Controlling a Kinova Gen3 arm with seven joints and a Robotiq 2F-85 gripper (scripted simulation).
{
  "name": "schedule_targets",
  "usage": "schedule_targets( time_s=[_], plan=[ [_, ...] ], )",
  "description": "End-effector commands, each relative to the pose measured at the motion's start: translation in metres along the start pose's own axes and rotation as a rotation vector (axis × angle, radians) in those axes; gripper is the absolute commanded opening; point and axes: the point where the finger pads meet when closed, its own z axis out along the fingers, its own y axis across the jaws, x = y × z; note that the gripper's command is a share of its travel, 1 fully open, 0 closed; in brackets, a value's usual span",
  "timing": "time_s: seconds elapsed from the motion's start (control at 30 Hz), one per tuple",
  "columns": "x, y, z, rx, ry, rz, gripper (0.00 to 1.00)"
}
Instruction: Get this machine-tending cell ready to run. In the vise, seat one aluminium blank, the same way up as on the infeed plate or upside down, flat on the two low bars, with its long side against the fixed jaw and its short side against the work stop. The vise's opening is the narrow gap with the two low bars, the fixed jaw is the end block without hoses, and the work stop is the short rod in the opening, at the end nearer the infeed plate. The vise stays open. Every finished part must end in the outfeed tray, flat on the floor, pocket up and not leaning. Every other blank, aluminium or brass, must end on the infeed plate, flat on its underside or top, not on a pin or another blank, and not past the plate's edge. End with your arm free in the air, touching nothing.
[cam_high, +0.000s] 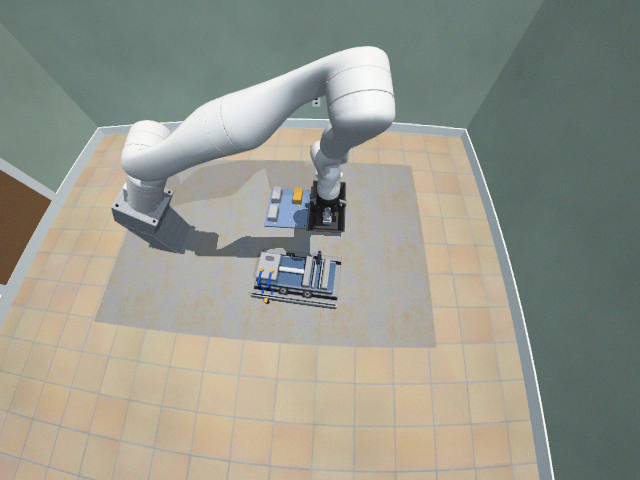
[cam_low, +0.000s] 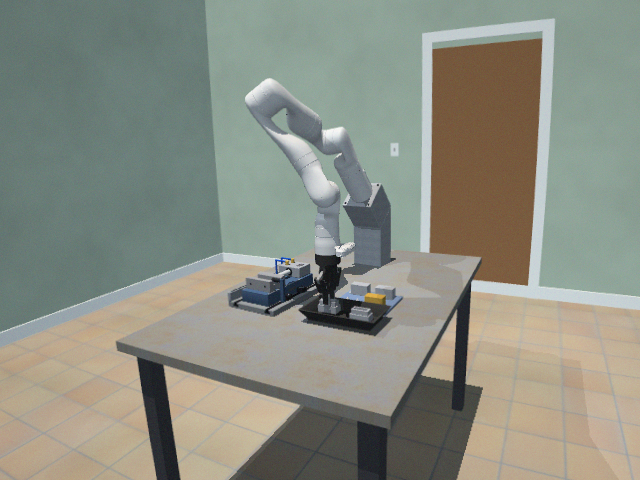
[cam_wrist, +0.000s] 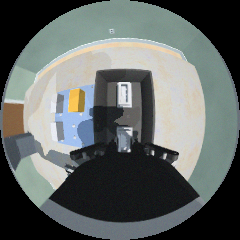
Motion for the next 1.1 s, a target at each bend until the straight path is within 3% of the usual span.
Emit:
schedule_targets(
  time_s=[0.0,1.07],
  plan=[
    [0.0003,0.0001,0.0008,0.0,0.0,0.0,0.0],
    [0.0004,0.0002,0.0107,0.0,0.001,0.0,0.0]
  ],
)
